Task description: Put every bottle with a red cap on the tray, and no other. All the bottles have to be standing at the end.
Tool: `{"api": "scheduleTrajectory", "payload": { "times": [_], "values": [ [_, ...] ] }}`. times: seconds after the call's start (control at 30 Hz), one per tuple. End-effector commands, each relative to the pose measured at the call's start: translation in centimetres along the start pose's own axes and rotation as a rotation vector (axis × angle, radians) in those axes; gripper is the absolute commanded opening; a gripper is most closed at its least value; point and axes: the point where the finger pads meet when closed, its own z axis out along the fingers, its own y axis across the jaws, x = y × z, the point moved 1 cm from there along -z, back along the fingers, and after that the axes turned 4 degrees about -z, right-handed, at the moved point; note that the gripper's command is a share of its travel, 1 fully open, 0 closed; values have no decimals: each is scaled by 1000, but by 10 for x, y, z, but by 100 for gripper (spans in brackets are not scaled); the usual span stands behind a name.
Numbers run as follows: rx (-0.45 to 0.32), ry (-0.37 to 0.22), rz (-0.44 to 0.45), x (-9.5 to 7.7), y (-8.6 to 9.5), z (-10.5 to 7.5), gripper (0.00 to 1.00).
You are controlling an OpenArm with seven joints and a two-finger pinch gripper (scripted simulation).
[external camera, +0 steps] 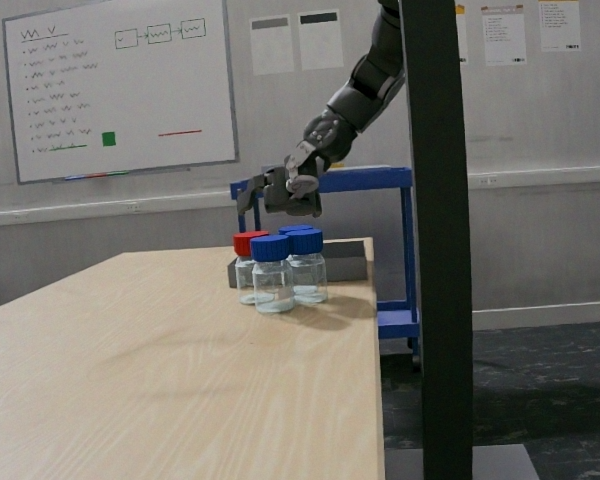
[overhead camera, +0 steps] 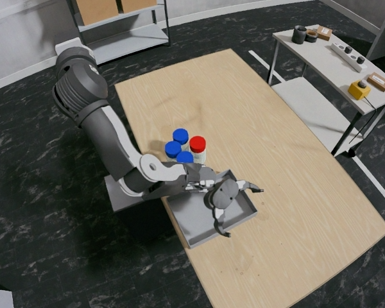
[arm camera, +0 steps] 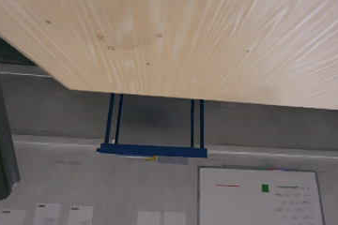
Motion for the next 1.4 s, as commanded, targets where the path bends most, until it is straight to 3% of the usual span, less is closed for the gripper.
{"api": "scheduleTrajectory", "payload": {
  "times": [0.0, 0.53, 0.57, 0.87, 1.1, 1.37],
  "values": [
    [0, -2, 2, -1, 0, 0, 100],
    [0, -2, 2, -1, 0, 0, 100],
    [4, 32, 12, 1, 4, -3, 42],
    [45, 342, 103, 20, 35, -33, 42],
    [45, 342, 103, 20, 35, -33, 42],
    [1, 622, 111, 29, 68, -78, 42]
  ]
}}
